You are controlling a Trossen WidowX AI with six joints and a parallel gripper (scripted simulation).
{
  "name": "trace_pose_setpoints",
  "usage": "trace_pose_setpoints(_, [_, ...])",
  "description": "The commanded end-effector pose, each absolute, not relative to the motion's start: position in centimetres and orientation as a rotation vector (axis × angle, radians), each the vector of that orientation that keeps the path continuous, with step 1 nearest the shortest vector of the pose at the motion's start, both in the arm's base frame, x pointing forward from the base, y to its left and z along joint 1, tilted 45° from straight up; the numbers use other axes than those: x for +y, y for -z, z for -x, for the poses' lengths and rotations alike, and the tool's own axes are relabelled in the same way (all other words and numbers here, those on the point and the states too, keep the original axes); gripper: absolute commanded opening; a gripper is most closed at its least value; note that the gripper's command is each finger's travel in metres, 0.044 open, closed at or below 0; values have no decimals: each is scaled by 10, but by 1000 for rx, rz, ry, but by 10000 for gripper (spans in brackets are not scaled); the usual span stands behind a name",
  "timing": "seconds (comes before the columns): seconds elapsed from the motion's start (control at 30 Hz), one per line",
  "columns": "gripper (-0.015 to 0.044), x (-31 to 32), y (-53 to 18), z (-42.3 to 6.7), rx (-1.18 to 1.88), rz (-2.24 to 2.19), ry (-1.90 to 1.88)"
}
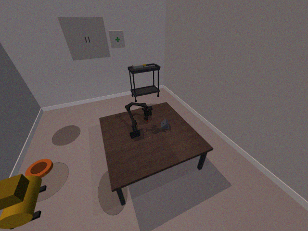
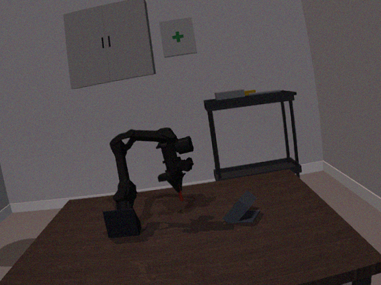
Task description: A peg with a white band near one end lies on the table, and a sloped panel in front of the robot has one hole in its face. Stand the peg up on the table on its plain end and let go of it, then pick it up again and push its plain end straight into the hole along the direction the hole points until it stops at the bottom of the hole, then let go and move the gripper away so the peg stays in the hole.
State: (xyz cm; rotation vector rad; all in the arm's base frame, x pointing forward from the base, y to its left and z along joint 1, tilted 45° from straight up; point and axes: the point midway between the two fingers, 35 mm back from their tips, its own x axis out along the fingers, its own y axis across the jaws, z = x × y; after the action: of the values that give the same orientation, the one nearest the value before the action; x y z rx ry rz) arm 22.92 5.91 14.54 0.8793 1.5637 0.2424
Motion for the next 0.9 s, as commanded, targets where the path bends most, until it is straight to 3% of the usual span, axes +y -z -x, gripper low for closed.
trace_pose_setpoints(0.0, [0, 57, -140, -233, 1550, -885, -216])
trace_pose_setpoints(0.87, [0, 44, -122, -267, 1401, -909, -108])
